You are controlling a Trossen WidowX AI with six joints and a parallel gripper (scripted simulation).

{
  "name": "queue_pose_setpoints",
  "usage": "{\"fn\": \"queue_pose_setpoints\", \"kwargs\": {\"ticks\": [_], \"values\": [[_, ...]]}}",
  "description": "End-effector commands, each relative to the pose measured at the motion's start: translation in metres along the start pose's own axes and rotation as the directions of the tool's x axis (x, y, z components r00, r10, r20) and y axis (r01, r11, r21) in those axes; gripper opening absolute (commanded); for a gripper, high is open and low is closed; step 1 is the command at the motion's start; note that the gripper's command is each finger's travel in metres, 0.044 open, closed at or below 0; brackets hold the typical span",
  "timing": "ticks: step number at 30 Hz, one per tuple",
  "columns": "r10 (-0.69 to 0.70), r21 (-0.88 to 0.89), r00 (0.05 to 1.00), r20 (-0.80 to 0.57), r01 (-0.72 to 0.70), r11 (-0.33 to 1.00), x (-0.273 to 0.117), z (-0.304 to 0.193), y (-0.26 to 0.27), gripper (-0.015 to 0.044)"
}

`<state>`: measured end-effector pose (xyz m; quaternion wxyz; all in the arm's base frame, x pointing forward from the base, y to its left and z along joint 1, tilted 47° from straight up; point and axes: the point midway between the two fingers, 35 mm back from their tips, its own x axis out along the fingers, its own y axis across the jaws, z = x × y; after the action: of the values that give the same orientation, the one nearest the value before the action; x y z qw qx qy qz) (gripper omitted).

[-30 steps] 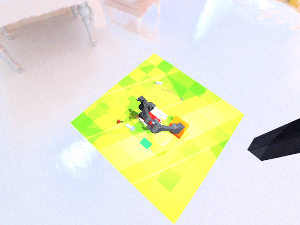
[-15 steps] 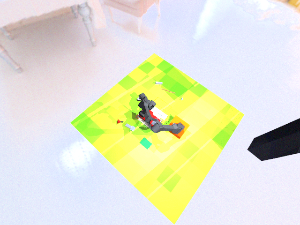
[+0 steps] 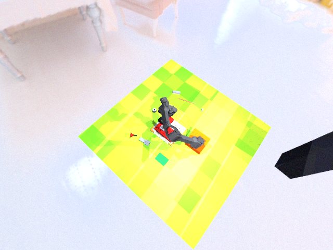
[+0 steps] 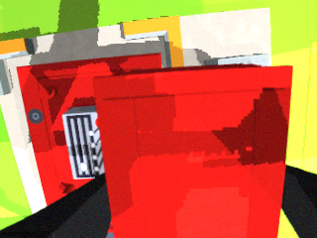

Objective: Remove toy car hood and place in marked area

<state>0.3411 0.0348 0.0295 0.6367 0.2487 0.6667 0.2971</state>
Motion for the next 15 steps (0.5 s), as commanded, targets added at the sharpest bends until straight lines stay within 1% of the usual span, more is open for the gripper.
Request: {"fn": "queue_pose_setpoints", "kwargs": {"ticks": [1, 7, 15], "values": [[-0.012, 0.012, 1.0, 0.014, 0.012, 1.0, -0.003, 0.001, -0.026, 0.0], [-0.02, 0.029, 1.0, 0.022, 0.019, 0.999, -0.005, -0.002, -0.061, 0.0], [-0.016, 0.007, 1.0, 0.008, 0.016, 1.0, -0.005, -0.015, -0.111, 0.0]]}}
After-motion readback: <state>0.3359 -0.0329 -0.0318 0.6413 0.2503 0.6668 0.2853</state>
